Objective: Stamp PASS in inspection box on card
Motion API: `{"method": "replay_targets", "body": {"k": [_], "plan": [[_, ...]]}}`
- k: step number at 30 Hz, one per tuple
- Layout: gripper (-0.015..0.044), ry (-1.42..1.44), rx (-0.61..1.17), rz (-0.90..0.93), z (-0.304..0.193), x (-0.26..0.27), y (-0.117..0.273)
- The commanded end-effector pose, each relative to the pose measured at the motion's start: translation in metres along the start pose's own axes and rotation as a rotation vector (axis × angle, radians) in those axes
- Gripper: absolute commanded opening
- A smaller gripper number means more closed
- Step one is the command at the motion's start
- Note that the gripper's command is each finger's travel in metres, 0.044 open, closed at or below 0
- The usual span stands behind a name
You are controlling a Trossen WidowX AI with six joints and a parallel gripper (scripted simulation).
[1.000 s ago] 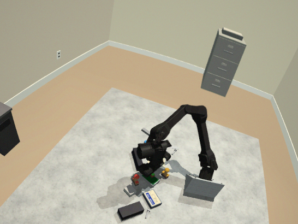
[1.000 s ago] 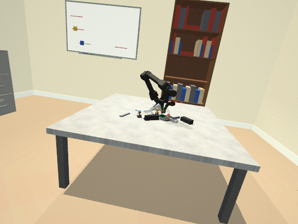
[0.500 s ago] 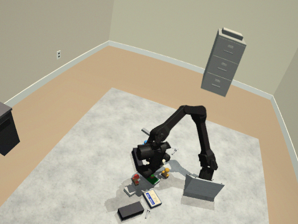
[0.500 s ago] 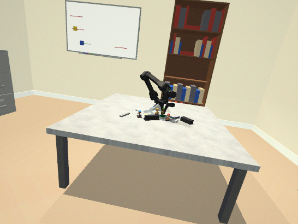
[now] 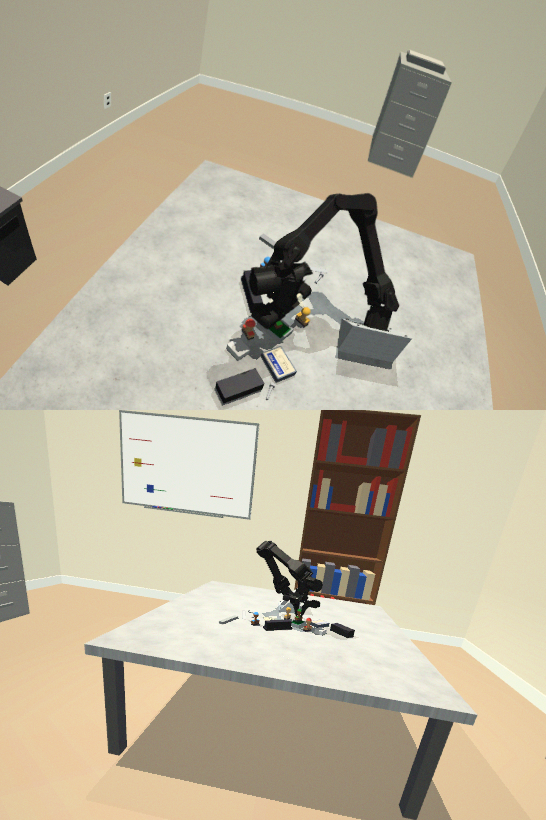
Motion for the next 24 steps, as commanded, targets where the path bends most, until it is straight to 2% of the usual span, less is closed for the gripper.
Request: {"method": "replay_targets", "body": {"k": [1, 24], "plan": [[0.0, 0.007, -0.001, -0.01, -0.0012, -0.0016, -0.0055], [0.0, 0.0, -0.001, -0.01, -0.0012, -0.0017, -0.0089]]}}
Point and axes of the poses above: the point midway between the two fingers, 35 mm back from their tips, its own y axis back along the fingers, its own x axis across the jaws, z = x × y, the point moved 6 cm from there along y, back along the fingers, and after that the axes turned 4 degrees about -y, right-handed, at the moved point
